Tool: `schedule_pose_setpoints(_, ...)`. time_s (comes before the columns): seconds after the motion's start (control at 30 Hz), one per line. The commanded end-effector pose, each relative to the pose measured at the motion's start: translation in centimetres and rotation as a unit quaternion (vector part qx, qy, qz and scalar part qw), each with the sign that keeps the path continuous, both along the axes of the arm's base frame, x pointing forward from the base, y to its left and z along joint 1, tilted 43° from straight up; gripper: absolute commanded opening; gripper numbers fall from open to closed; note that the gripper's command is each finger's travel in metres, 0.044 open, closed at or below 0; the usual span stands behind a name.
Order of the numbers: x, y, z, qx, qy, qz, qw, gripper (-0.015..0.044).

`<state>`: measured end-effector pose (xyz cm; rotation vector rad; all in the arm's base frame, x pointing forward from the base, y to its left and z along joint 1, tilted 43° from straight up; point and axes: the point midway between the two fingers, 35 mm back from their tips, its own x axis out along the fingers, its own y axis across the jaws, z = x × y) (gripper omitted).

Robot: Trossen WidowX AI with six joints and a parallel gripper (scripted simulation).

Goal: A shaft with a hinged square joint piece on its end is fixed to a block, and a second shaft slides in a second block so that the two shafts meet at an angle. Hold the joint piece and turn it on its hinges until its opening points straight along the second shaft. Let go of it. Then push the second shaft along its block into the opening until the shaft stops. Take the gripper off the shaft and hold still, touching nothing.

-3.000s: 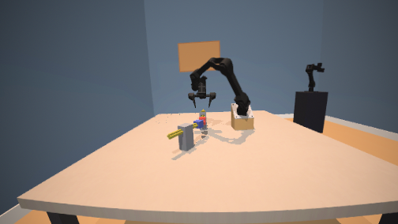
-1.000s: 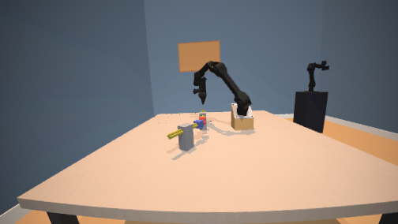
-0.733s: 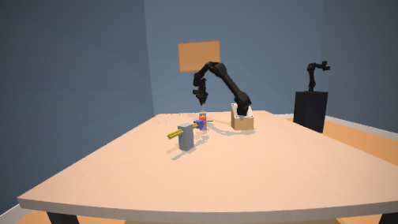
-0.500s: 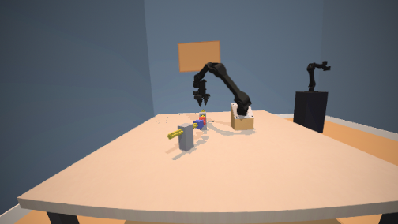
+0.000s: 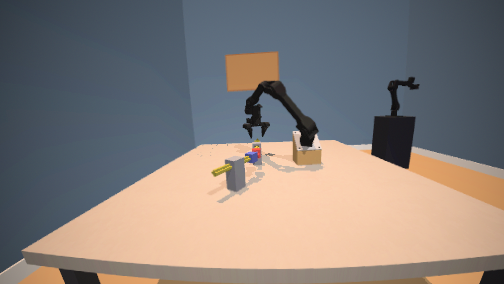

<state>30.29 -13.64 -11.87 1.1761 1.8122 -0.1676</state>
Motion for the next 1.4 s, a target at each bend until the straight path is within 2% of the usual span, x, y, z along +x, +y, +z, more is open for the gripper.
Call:
schedule_pose_setpoints(0.0,-0.2,0.5,-0.4,-0.002,0.041,-0.049,0.998,0.0440)
schedule_pose_setpoints(0.47,-0.6,1.9,-1.9,-0.022,0.183,-0.220,0.958,0.0440)
schedule_pose_setpoints(1.33,-0.9,3.9,-4.1,-0.022,0.185,-0.222,0.957,0.0440)
schedule_pose_setpoints(1.37,-0.9,3.9,-4.1,-0.022,0.185,-0.222,0.957,0.0414)
